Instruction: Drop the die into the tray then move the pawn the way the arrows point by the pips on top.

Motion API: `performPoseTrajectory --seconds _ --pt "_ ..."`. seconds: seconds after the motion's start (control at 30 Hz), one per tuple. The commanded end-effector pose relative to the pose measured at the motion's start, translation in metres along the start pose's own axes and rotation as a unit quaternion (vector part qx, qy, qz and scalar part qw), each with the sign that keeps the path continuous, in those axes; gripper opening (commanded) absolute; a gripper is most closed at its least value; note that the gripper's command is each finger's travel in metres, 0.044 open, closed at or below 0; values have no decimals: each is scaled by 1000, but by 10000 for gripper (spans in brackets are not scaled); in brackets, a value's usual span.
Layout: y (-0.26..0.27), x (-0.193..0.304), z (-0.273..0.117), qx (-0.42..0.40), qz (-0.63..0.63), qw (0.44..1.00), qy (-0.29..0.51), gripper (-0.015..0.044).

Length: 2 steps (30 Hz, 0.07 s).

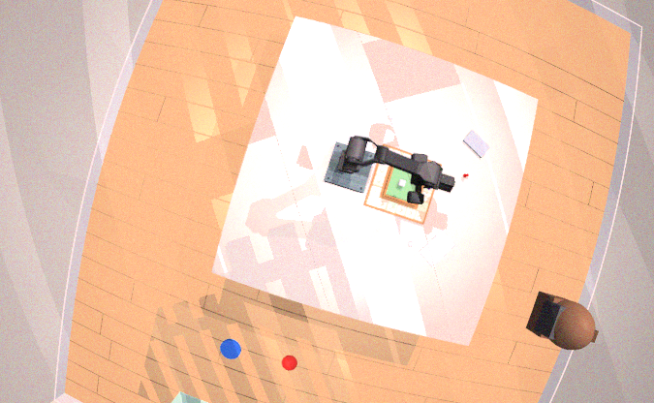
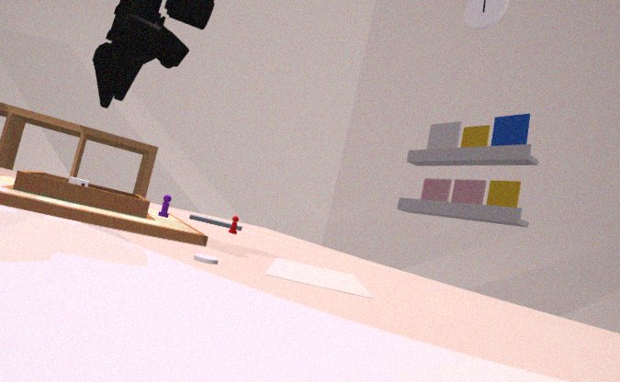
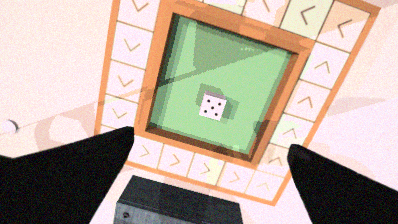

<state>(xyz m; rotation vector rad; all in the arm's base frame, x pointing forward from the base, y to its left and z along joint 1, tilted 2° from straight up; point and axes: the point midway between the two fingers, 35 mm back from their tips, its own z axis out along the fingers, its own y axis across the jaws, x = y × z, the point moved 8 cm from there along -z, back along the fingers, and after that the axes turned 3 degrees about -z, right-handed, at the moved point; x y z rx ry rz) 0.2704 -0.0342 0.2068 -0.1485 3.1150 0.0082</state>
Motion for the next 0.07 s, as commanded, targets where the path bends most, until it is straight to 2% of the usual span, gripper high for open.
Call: performPoseTrajectory --seconds 0.0,0.03 --pt "0 -2 1 -1 -4 1000 4 440" --pt "0 -2 1 -1 -4 1000 4 440"
